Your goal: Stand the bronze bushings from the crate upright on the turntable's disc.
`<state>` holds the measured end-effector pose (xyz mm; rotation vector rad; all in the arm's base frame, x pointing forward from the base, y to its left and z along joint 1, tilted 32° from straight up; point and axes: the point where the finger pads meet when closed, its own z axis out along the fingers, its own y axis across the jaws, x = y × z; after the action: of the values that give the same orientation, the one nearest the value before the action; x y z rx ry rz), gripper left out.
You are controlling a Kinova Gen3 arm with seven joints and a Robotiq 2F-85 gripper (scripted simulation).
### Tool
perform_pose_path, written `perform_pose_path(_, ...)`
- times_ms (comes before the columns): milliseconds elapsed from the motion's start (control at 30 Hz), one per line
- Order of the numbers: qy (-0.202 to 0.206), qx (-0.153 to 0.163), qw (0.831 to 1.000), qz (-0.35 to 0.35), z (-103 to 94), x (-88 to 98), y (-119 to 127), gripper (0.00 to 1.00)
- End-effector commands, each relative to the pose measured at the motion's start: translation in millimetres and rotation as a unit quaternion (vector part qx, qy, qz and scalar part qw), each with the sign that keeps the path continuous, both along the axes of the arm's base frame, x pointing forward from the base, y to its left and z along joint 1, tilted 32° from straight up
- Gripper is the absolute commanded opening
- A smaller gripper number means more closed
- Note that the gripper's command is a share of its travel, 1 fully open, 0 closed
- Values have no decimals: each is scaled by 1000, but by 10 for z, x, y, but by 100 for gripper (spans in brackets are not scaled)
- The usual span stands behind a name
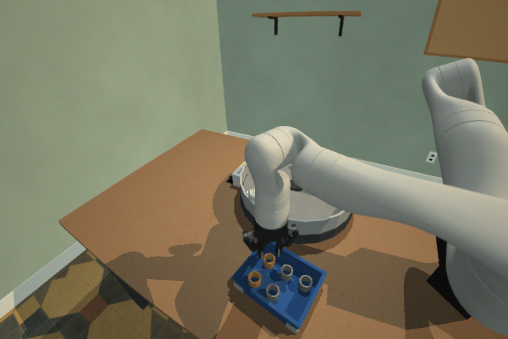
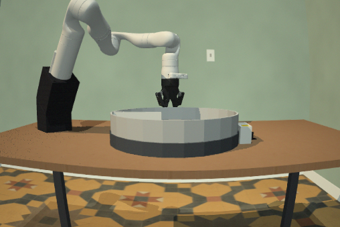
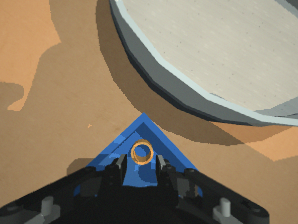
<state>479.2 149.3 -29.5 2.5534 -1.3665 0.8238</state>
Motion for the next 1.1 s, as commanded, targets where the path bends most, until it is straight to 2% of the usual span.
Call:
perform_pose_path(0,-4,1,1000,1,10,23,-4,39)
perform_pose_path(567,-4,2,1000,2,-6,32,-4,39)
perform_pose_path(900,-5,2,1000,-2,-154,98,-66,39)
perform_pose_path(1067,-5,2,1000,-2,-165,102,-71,39)
